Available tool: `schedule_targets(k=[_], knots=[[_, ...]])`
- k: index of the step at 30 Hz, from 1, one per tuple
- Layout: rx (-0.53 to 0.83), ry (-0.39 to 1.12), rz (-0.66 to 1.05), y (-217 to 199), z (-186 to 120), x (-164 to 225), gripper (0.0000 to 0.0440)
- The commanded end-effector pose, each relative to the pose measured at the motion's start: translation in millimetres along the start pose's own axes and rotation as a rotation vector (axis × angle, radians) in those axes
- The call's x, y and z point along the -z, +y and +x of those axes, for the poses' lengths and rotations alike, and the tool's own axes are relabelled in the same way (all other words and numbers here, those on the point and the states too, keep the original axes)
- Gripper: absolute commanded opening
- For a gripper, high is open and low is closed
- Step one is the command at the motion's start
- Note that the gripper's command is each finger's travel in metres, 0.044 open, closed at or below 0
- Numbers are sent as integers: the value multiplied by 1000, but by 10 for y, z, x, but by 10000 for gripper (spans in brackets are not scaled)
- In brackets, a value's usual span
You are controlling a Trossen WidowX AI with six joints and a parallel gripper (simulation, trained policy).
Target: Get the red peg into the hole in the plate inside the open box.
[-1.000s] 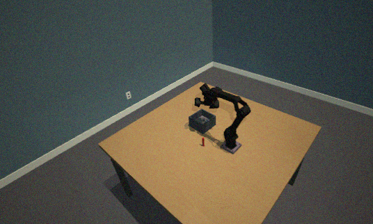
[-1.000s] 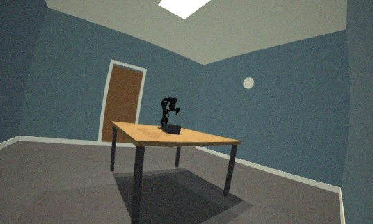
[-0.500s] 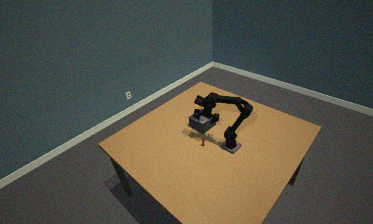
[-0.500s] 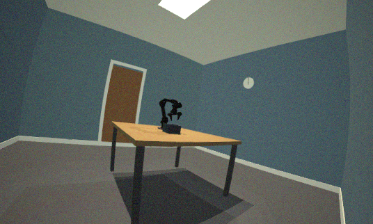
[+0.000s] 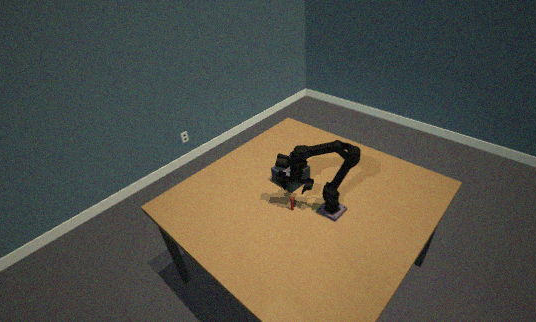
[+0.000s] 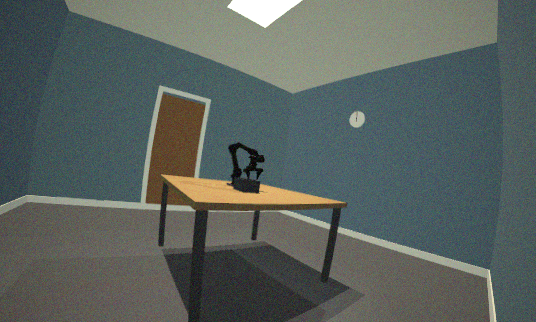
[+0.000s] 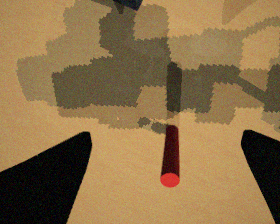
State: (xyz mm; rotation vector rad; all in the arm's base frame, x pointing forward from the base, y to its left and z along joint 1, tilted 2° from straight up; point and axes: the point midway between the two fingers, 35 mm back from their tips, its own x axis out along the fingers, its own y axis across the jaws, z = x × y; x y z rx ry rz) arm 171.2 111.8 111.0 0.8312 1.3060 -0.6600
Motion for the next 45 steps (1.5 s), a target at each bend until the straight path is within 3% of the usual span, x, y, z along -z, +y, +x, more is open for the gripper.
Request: schedule_targets(k=[1,10,13,29,45], knots=[[6,14,12,-18,136,69,440],[-31,46,46,-8,521,223,438],[-34,56,63,-19,607,254,415],[3,155,82,-71,664,315,12],[-119,14,-38,233,93,-70,0]])
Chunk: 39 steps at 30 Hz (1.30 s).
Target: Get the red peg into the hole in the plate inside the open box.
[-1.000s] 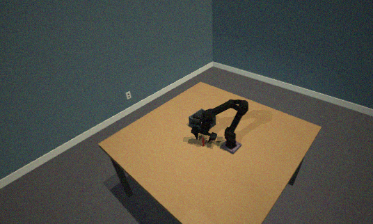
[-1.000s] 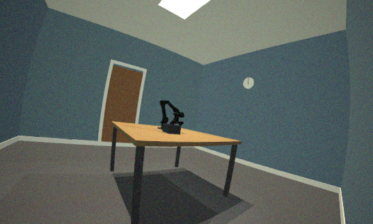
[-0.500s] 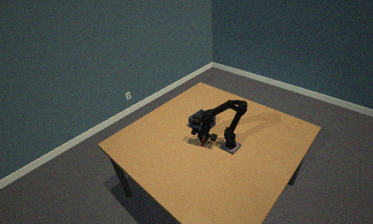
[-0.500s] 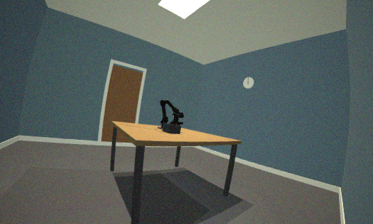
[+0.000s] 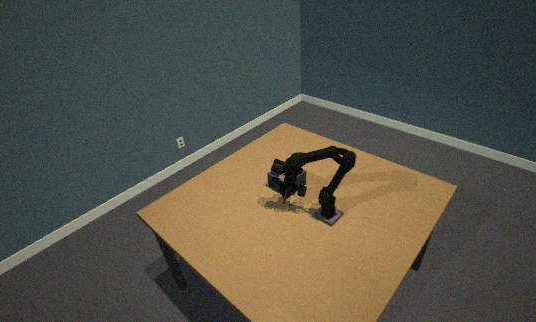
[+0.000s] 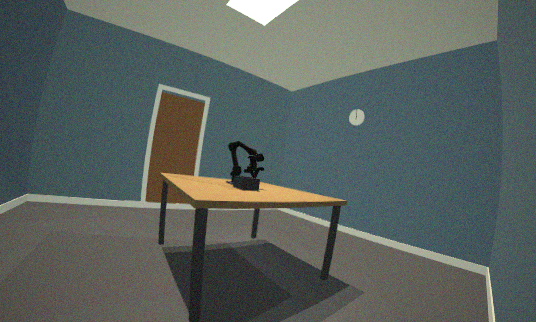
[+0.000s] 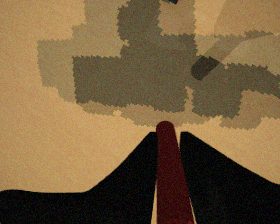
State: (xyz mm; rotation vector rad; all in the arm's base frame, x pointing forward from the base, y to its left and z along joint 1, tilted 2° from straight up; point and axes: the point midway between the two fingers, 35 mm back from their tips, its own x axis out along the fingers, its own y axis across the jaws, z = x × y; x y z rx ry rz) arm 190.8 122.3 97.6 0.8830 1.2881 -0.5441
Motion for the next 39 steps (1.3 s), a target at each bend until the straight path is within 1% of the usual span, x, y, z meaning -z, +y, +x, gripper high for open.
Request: schedule_targets(k=[1,9,18,28,39], knots=[[-17,-27,-11,64,-110,-87,0],[-52,-101,-7,243,-375,-408,0],[-64,-168,45,346,-486,-834,0],[-59,-221,105,370,-498,-1250,0],[-43,-243,165,356,-394,-1629,2]])
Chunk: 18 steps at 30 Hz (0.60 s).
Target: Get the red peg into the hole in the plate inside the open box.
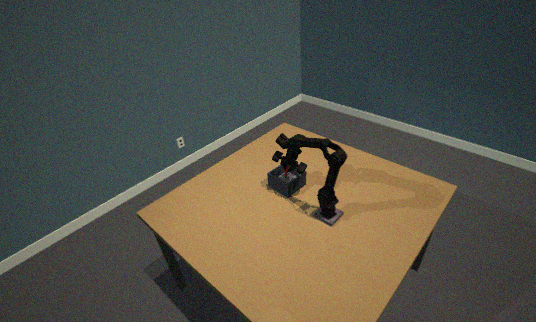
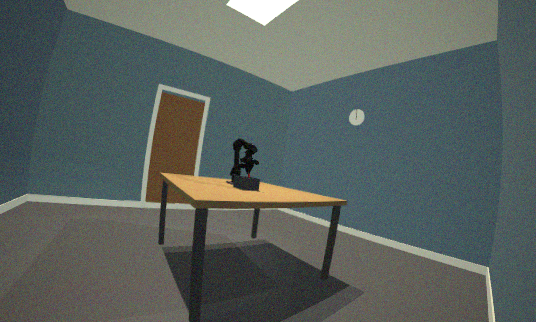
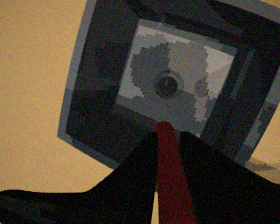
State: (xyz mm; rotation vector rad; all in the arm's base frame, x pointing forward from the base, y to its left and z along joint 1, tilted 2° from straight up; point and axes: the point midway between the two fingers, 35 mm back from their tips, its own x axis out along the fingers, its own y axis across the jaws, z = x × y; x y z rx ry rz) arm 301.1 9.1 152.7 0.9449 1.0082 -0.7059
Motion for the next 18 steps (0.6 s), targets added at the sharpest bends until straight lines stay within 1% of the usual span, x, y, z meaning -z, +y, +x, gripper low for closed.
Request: schedule_targets(k=[1,15,17,18], knots=[[6,4,6,13,59,-60,3],[69,42,24,-22,414,-212,12],[82,47,18,-29,476,-221,24],[88,50,14,-33,506,-226,43]])
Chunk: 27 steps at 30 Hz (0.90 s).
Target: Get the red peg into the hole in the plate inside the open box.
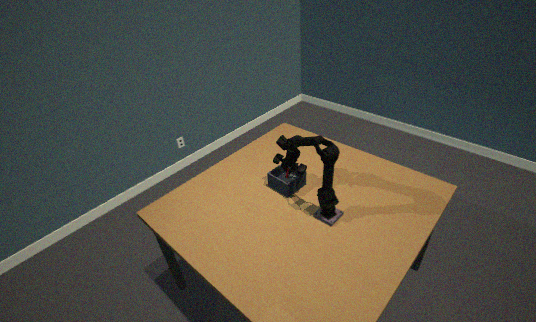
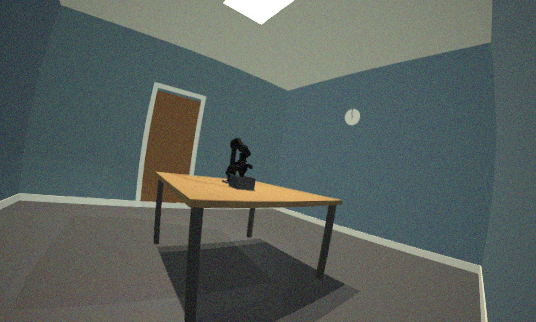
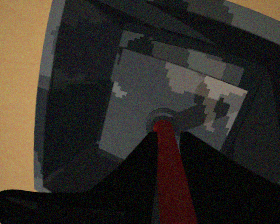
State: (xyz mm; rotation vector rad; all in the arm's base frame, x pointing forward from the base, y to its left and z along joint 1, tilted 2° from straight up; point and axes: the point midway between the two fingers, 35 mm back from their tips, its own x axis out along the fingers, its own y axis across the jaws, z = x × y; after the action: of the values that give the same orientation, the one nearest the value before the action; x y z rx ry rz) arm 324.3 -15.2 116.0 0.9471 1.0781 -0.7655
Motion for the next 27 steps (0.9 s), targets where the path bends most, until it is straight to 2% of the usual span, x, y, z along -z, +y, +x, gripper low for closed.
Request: schedule_targets(k=[1,4,27], knots=[[18,12,-13,-2,91,-11,68],[42,19,-32,-15,153,-31,134],[87,56,-99,198,238,-345,132]])
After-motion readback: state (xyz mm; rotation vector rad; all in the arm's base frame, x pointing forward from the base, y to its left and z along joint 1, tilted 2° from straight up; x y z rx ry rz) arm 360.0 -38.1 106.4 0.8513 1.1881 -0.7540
